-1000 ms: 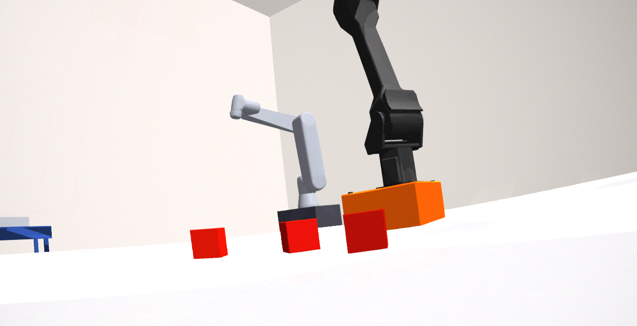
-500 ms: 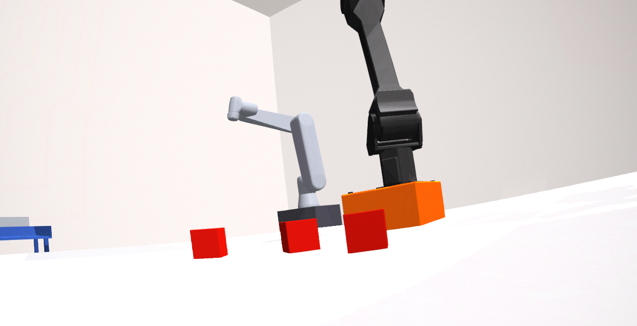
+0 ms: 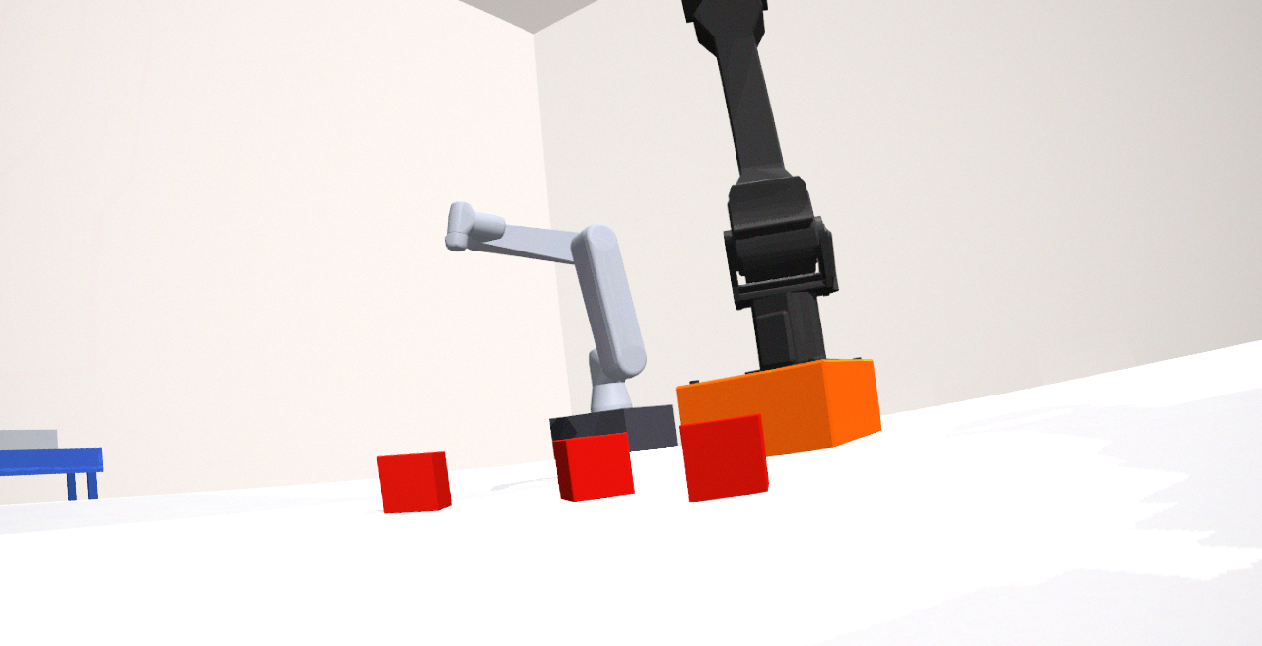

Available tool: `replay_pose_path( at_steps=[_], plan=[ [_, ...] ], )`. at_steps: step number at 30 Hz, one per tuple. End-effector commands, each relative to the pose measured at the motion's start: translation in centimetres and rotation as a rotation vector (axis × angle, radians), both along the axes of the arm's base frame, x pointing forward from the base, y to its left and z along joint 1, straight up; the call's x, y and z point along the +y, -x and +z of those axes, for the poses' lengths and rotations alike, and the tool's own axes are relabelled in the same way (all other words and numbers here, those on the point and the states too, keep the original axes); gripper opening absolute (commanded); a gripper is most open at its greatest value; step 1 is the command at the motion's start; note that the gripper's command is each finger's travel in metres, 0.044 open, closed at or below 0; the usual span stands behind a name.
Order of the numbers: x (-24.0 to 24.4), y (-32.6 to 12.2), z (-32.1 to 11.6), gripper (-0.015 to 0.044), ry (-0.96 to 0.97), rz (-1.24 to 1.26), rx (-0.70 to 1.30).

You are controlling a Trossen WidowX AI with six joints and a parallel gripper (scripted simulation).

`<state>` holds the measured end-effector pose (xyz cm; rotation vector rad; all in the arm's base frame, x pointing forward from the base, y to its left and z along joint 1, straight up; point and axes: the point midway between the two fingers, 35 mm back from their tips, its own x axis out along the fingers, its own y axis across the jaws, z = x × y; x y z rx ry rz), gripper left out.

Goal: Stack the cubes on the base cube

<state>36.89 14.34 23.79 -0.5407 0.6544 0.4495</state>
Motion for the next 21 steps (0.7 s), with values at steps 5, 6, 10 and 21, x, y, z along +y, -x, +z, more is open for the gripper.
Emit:
replay_pose_path(
  at_steps=[5, 6, 10, 21],
  plan=[
    [-6.3, 1.5, -5.8, 0.0265, 0.184, 0.01, 0.227],
    [-7.1, 1.9, -6.4, 0.0265, 0.202, 0.013, 0.257],
    [-9.9, 3.5, -8.7, 0.0265, 0.26, 0.03, 0.378],
    [-15.9, 9.5, -13.2, 0.0265, 0.311, 0.116, 0.711]
  ],
)
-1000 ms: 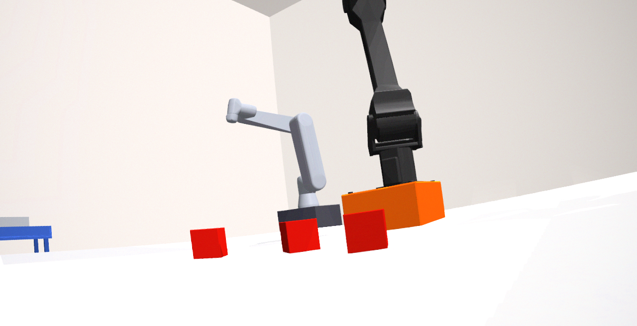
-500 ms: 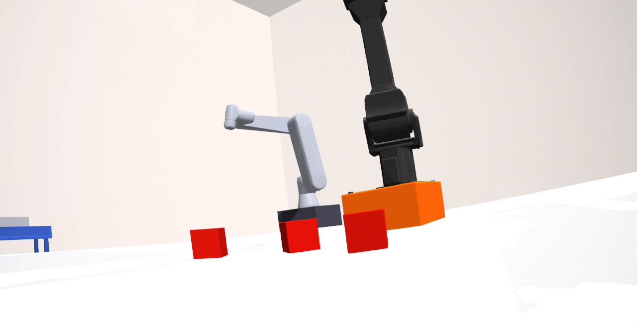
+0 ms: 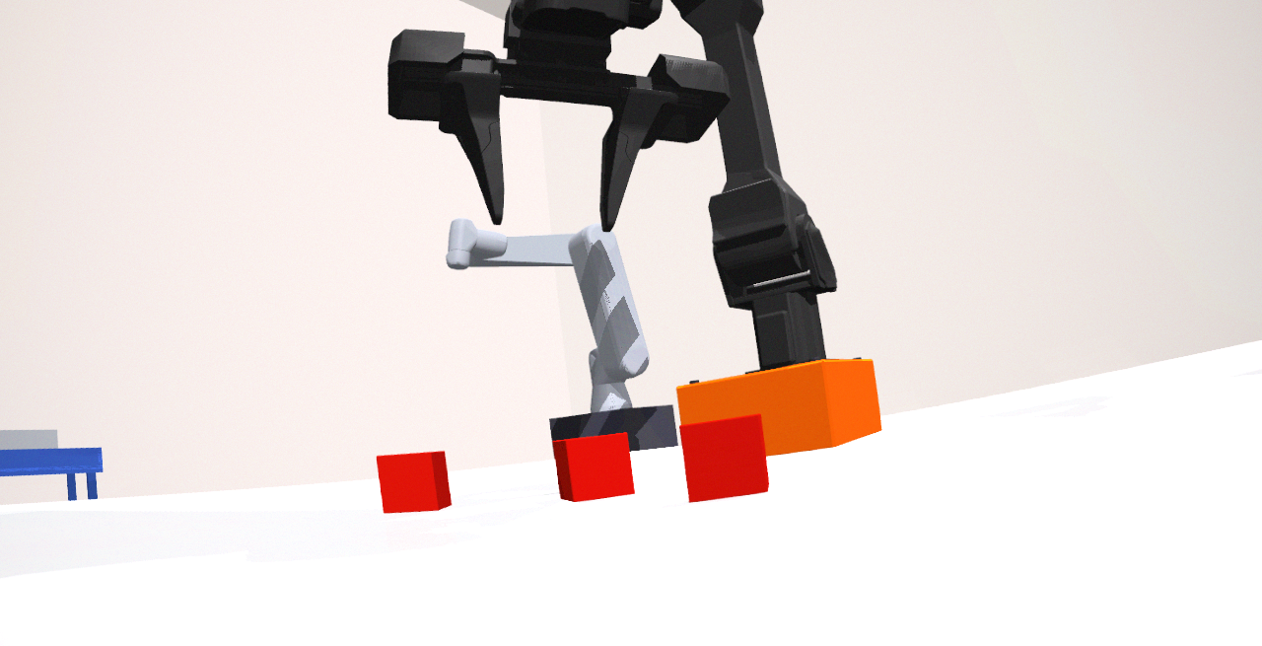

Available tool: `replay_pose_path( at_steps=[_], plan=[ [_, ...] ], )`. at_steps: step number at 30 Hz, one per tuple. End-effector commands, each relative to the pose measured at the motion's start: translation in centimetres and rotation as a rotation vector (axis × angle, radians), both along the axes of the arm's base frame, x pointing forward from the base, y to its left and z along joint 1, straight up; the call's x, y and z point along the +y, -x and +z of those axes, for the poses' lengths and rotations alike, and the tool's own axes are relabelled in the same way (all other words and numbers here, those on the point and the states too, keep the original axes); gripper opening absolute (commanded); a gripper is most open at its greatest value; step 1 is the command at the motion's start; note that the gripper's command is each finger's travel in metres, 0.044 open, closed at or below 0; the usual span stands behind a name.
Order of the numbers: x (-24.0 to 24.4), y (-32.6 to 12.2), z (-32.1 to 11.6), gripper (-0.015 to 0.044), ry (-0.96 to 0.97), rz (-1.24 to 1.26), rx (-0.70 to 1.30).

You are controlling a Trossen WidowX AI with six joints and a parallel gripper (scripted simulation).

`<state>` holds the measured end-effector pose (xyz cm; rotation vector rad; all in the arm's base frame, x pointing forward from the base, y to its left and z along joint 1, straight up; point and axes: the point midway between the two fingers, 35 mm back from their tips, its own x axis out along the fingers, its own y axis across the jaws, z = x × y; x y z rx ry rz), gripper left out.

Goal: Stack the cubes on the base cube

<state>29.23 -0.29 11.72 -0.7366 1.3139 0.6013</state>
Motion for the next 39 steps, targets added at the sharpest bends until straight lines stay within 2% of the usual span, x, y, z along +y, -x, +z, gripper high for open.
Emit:
replay_pose_path(
  at_steps=[1, 8, 16, 39],
  plan=[
    [-1.6, 2.2, -1.3, 0.0265, -0.01, 0.018, 0.115],
    [-1.9, 2.7, -1.6, 0.0265, -0.013, 0.022, 0.139],
    [-1.9, 2.6, -7.6, 0.0265, -0.013, 0.022, 0.139],
    [-1.9, 2.5, -11.1, 0.0265, -0.013, 0.022, 0.14]
  ],
)
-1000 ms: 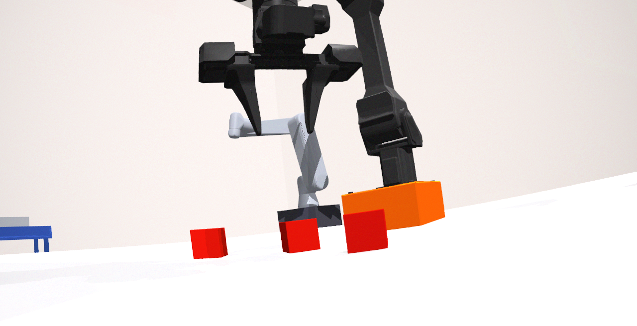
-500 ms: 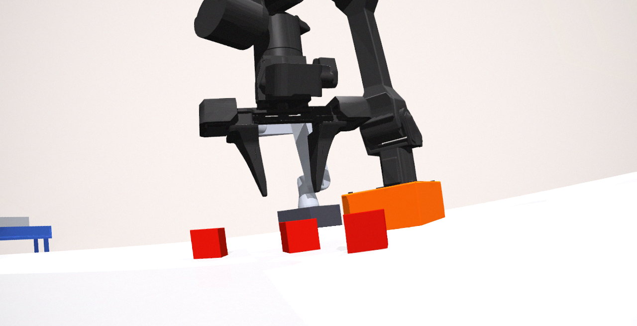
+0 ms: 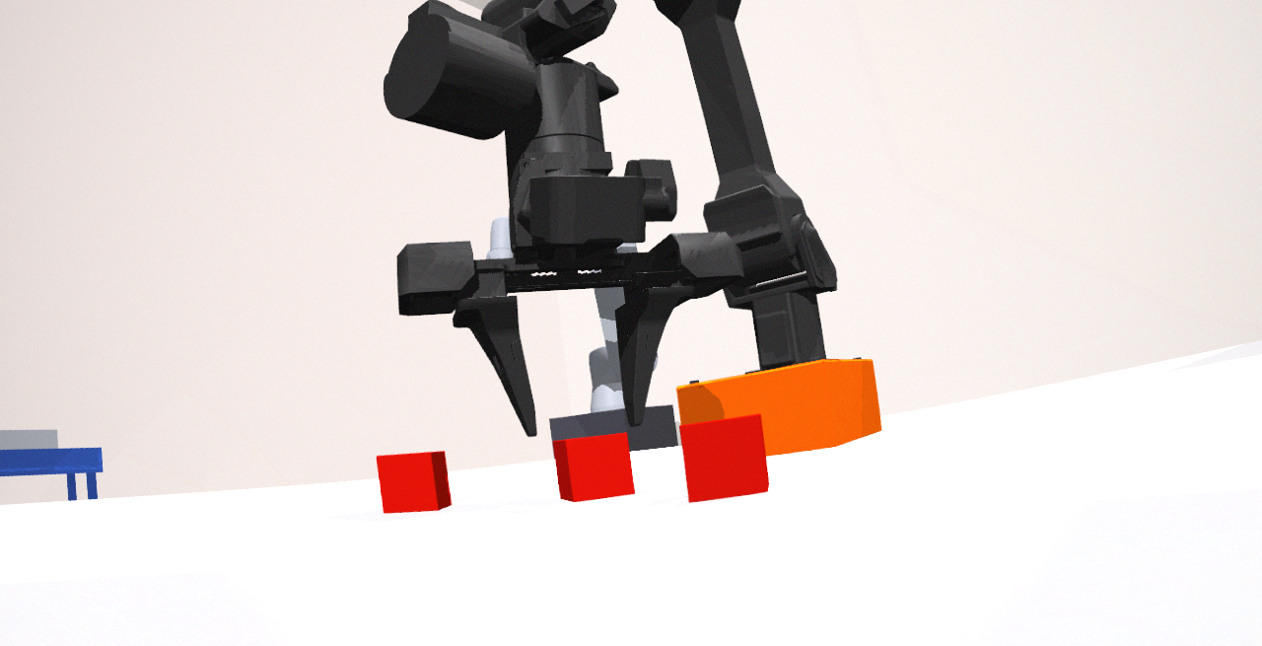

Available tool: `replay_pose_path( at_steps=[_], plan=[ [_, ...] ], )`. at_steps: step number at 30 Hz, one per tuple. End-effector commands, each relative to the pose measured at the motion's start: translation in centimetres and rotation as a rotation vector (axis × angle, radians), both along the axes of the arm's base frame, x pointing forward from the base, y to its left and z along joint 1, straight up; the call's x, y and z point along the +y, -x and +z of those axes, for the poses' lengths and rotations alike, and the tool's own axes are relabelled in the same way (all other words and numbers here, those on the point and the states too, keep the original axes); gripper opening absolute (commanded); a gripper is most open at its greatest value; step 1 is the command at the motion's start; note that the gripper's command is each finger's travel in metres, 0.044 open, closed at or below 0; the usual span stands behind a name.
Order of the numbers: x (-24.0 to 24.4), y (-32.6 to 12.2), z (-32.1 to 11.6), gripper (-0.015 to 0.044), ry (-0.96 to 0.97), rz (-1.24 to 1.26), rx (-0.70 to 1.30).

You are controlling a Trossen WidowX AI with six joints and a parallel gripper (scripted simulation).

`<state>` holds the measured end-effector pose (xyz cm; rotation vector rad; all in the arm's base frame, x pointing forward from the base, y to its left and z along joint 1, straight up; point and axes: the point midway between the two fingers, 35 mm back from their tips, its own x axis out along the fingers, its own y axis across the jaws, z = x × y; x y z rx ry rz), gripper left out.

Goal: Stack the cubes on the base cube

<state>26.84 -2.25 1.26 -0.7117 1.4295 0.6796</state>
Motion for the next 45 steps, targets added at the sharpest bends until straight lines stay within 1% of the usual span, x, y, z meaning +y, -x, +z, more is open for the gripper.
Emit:
replay_pose_path(
  at_steps=[1, 10, 16, 22, 45],
  plan=[
    [0.1, 0.1, -0.8, 0.0265, -0.006, 0.004, 0.005],
    [0.1, 0.1, -2.0, 0.0265, -0.006, 0.004, 0.005],
    [0.1, 0.1, -2.0, 0.0107, -0.006, 0.004, 0.005],
    [0.1, 0.0, -1.6, 0.0105, -0.006, 0.004, 0.005],
    [0.0, -0.3, 5.4, 0.0105, -0.006, 0.004, 0.004]
  ],
)
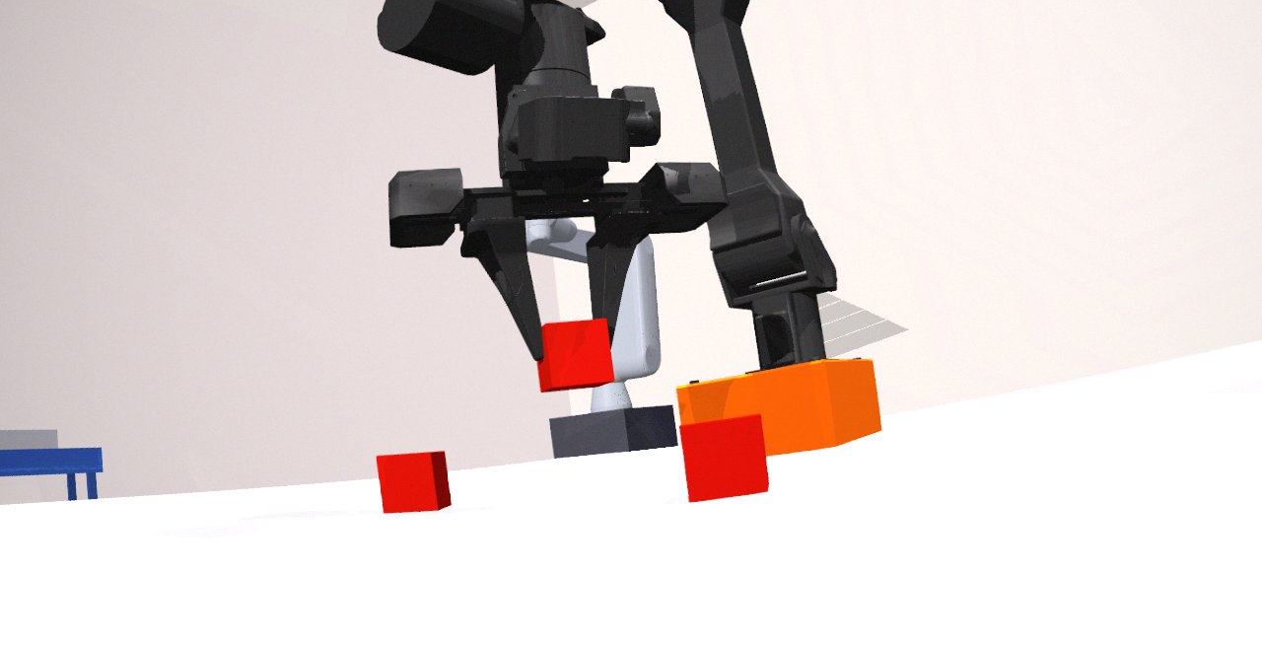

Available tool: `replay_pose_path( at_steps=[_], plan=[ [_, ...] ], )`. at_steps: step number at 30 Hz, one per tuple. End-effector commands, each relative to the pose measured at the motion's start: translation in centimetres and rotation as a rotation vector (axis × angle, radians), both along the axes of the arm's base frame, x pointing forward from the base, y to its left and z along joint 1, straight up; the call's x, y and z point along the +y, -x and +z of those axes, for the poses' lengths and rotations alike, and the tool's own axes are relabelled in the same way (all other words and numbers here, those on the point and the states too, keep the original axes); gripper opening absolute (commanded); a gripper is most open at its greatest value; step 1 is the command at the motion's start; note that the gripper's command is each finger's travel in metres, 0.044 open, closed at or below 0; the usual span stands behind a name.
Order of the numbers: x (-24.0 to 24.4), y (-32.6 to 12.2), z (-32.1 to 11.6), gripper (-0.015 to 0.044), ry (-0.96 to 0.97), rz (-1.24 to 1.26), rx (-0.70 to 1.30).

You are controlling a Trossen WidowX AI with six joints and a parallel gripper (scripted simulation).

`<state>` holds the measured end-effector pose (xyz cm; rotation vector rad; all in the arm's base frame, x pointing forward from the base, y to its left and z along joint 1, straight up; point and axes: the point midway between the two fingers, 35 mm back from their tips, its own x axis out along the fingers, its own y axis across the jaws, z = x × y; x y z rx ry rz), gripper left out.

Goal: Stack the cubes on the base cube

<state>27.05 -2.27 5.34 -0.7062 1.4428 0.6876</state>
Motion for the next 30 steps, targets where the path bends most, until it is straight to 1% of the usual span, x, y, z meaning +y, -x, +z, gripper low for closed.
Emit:
replay_pose_path(
  at_steps=[1, 12, 17, 30],
  plan=[
    [0.0, -0.1, 1.6, 0.0105, -0.004, 0.004, -0.012],
    [0.1, 0.5, 4.9, 0.0105, -0.004, 0.004, -0.011],
    [0.4, 0.3, 4.8, 0.0105, -0.004, 0.013, -0.011],
    [3.7, -1.4, 3.5, 0.0105, -0.005, 0.089, -0.013]
  ],
)
